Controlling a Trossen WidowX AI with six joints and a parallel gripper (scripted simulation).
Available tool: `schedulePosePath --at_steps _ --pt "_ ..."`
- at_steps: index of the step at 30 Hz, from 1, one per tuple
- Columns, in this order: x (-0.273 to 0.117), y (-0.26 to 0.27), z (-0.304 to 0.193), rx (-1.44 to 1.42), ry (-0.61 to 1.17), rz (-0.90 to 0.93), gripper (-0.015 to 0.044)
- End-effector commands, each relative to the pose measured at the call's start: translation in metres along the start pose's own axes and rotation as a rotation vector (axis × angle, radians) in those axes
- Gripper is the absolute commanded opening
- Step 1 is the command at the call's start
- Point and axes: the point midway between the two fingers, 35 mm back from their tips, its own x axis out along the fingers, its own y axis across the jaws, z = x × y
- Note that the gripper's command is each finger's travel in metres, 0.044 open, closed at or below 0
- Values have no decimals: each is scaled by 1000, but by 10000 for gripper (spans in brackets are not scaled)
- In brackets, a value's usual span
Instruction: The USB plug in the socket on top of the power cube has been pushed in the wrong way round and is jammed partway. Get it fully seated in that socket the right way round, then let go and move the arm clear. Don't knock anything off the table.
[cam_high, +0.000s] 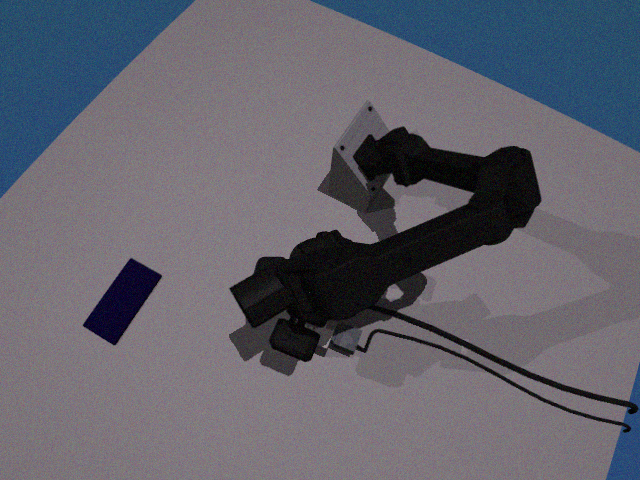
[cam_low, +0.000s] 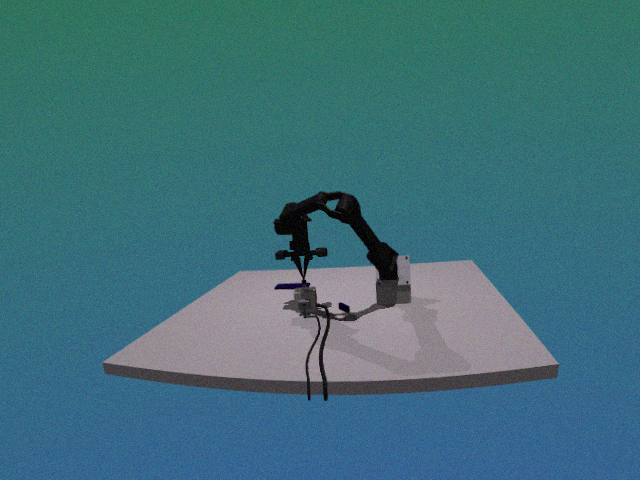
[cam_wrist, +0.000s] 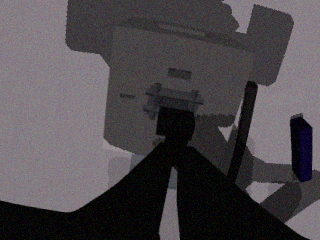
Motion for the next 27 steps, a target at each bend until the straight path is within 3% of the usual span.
schedulePosePath --at_steps 1,27 --pt "1 0 -1 -2 8 0 0" --pt "4 0 -2 0 29 0 0"
